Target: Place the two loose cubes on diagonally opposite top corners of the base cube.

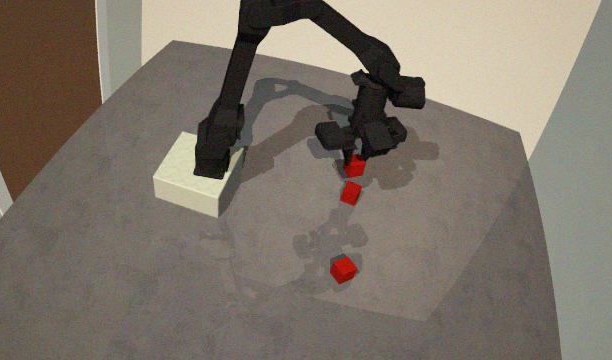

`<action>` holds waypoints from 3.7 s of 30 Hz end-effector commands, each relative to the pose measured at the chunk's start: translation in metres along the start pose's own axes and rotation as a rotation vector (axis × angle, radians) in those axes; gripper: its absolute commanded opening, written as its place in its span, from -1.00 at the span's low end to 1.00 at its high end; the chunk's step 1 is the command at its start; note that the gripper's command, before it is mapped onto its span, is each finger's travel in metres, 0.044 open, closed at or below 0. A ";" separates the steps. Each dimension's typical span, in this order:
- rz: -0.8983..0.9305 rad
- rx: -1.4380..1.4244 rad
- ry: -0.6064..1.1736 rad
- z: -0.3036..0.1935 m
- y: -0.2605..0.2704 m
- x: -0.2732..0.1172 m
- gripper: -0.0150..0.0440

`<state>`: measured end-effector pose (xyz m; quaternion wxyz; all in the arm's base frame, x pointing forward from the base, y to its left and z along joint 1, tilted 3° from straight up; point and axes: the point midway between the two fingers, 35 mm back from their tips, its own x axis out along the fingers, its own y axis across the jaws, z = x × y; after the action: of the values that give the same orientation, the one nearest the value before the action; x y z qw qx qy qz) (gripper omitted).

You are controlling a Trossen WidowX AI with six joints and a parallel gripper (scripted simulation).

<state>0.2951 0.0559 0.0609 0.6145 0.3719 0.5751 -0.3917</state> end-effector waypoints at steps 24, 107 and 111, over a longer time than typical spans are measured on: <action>-0.006 0.017 0.005 -0.001 0.000 0.029 -0.14; 0.000 0.012 0.000 0.000 0.001 -0.002 0.20; 0.000 0.012 0.000 0.000 0.001 -0.002 0.20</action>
<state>0.2954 0.0565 0.0599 0.6116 0.3726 0.5752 -0.3953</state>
